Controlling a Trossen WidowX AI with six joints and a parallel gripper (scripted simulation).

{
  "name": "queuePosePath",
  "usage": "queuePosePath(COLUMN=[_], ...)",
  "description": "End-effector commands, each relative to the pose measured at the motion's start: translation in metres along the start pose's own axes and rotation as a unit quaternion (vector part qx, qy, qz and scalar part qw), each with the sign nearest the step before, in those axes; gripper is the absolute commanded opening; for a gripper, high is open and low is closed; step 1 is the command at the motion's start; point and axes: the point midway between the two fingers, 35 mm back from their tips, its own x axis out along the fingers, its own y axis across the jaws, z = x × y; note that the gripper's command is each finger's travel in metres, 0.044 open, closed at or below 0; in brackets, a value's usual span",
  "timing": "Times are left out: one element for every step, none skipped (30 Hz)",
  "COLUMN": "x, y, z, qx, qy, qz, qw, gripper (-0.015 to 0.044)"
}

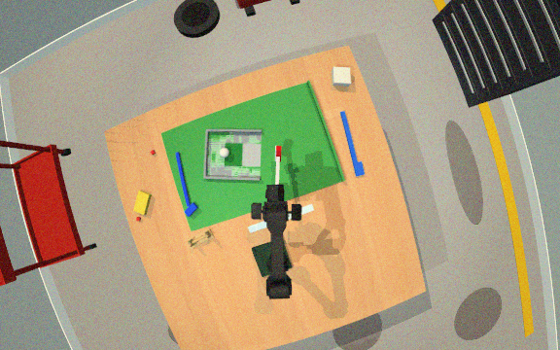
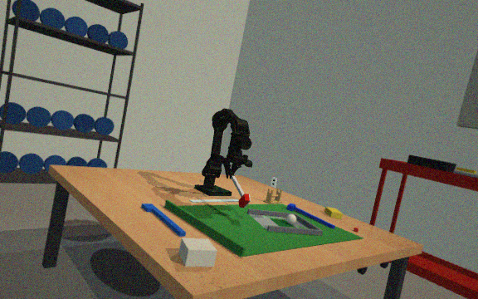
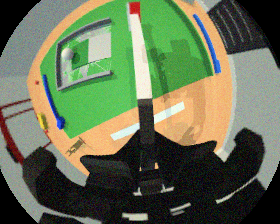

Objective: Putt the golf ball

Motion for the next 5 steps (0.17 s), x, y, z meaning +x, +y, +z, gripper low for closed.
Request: queuePosePath(x=[0.0001, 0.0001, 0.0001, 0.0001, 0.0001], y=[0.0, 0.0, 0.0, 0.0, 0.0], z=[0.0005, 0.0005, 0.0005, 0.0005, 0.0005], qx=[0.0, 0.0, 0.0, 0.0, 0.0], qy=[-0.001, -0.001, -0.001, -0.001, -0.001], qz=[0.0, 0.0, 0.0, 0.0, 0.0], qw=[1.0, 1.0, 1.0, 1.0, 1.0], gripper=[0.0, 0.0, 0.0, 0.0, 0.0])
